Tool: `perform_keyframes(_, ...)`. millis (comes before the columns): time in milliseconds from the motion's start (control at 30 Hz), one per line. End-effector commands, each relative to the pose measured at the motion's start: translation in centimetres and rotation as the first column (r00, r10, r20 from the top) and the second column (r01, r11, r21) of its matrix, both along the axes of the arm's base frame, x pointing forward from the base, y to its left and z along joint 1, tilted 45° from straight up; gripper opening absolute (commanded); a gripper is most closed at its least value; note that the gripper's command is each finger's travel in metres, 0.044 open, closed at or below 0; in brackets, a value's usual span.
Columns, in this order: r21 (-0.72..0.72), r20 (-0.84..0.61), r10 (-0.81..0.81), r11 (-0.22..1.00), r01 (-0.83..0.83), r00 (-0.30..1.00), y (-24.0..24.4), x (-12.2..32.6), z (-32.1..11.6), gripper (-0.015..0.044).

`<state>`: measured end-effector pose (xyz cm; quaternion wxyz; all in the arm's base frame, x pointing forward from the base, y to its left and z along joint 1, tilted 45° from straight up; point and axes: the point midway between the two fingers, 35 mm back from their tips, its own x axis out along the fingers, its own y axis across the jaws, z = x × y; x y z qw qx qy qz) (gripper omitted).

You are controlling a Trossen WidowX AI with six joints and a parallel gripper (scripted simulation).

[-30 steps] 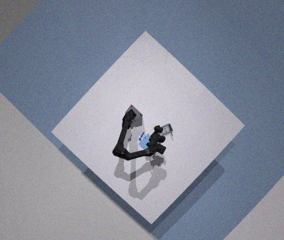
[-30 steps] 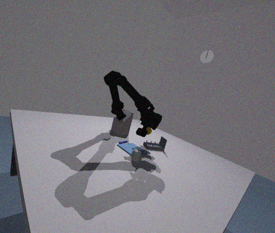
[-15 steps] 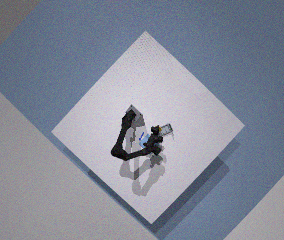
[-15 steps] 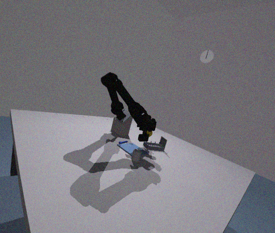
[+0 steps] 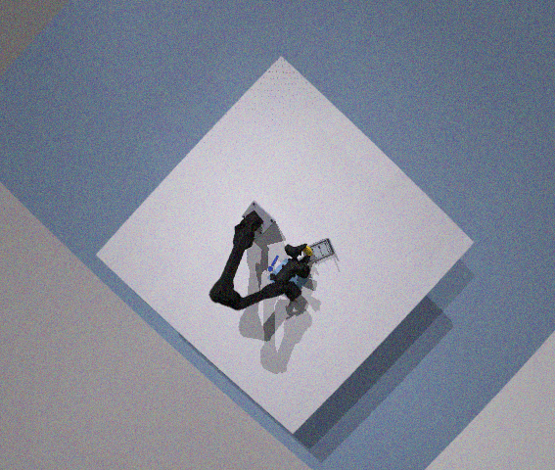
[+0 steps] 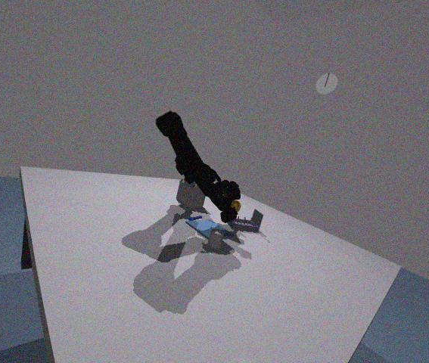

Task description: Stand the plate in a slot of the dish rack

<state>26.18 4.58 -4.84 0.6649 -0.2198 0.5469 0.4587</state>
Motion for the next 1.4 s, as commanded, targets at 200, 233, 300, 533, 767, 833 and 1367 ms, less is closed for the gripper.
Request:
perform_keyframes(200, 0.110, 0.221, 0.156, 0.977, -0.184, 0.963, -1.1, 0.3, 0.1, 0.0000)
perform_keyframes(233, 0.115, 0.245, 0.169, 0.973, -0.201, 0.955, -1.2, 0.4, 0.2, 0.0000)
perform_keyframes(300, 0.121, 0.292, 0.193, 0.964, -0.236, 0.937, -1.4, 0.5, 0.2, 0.0000)
perform_keyframes(533, 0.111, 0.461, 0.266, 0.929, -0.352, 0.847, -2.3, 0.8, 0.6, 0.0000)
perform_keyframes(767, 0.069, 0.587, 0.314, 0.899, -0.433, 0.746, -3.0, 0.9, 1.1, 0.0000)
perform_keyframes(833, 0.069, 0.587, 0.314, 0.899, -0.433, 0.746, -3.0, 0.9, 1.1, 0.0000)
perform_keyframes(1367, 0.067, 0.580, 0.313, 0.902, -0.427, 0.752, -2.0, 1.5, 0.2, 0.0000)
